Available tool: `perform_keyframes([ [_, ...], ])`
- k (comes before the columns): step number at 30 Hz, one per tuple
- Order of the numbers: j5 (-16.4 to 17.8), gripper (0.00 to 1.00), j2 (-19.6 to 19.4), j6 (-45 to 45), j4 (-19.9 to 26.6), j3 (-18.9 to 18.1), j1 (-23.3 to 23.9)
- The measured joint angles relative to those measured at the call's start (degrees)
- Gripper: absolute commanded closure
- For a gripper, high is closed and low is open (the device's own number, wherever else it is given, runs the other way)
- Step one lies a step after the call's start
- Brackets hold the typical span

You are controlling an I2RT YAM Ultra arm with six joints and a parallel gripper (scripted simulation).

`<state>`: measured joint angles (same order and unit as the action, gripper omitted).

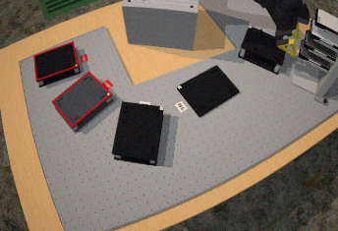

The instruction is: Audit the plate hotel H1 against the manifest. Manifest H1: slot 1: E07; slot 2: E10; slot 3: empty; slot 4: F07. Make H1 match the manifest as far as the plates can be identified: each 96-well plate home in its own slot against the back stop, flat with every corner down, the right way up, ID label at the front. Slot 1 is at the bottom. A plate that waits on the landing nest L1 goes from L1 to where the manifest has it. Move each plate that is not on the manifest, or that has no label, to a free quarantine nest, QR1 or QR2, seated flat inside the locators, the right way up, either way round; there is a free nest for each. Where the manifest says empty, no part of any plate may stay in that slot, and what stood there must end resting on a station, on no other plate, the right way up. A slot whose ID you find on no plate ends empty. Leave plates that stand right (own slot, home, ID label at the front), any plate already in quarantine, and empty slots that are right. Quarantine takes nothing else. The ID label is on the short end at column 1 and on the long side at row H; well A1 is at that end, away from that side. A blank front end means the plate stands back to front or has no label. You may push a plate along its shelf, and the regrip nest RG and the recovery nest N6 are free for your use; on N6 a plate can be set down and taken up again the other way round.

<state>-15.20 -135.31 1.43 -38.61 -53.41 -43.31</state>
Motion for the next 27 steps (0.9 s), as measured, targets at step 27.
perform_keyframes([
  [27, 0.6, 0.00, -2.1, -0.6, 4.4, -6.3, 0.7],
])
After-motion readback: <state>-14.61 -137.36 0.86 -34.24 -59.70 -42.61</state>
